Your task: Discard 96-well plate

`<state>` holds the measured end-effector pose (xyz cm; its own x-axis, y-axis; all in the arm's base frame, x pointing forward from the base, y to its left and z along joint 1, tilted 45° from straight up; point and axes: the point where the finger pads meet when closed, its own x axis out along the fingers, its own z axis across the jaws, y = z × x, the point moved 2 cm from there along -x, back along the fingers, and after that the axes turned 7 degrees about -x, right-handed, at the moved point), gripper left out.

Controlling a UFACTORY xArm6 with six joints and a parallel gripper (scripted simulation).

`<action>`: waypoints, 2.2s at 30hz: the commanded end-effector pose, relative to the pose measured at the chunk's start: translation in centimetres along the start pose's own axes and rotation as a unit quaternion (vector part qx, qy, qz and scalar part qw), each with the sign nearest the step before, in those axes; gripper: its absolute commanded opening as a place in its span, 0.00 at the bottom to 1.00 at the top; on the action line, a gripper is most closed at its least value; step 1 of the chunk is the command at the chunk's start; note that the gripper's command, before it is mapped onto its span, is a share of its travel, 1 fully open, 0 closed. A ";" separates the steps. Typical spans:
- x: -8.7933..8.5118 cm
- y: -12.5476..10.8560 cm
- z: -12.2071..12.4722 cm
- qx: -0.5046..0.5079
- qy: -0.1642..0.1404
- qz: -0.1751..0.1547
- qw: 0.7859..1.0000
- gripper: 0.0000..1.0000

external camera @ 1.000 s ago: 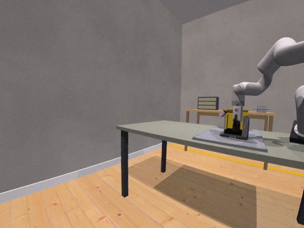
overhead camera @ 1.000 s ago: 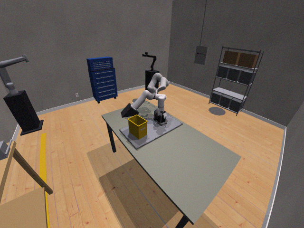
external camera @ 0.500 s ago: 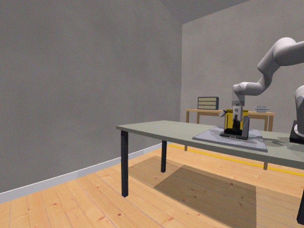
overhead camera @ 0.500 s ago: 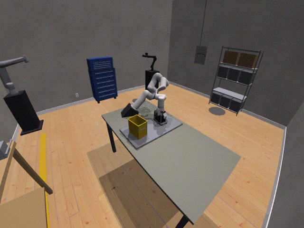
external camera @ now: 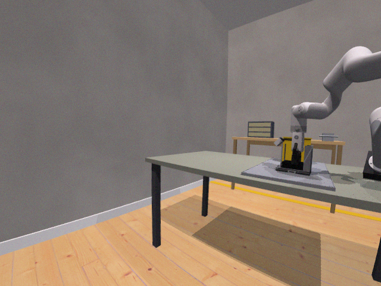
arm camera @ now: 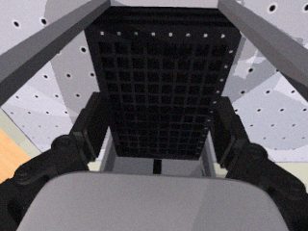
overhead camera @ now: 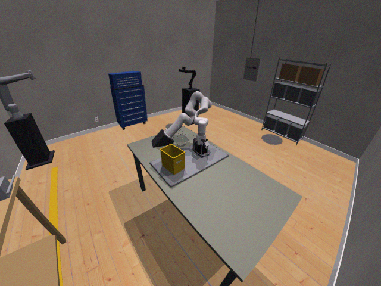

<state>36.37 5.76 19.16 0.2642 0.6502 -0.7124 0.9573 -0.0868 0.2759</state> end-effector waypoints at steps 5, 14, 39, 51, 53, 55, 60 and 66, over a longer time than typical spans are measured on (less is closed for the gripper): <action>-0.7 0.1 0.0 -0.001 0.000 0.001 1.000 0.00; -1.1 0.1 0.0 -0.001 0.000 0.001 1.000 0.00; -3.1 0.1 0.0 -0.001 0.000 0.001 1.000 0.00; -4.7 0.1 0.0 -0.001 0.000 0.001 1.000 0.00; -5.1 0.1 0.0 -0.001 0.000 0.001 1.000 0.00; -5.4 0.1 0.0 -0.001 0.000 0.001 1.000 0.00; -5.9 0.1 0.0 -0.001 -0.001 0.001 1.000 0.00; -6.9 0.1 0.0 -0.001 -0.001 0.001 1.000 0.00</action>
<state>34.75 1.76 23.54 0.2641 0.6500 -0.7125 0.9573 -0.0868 0.2757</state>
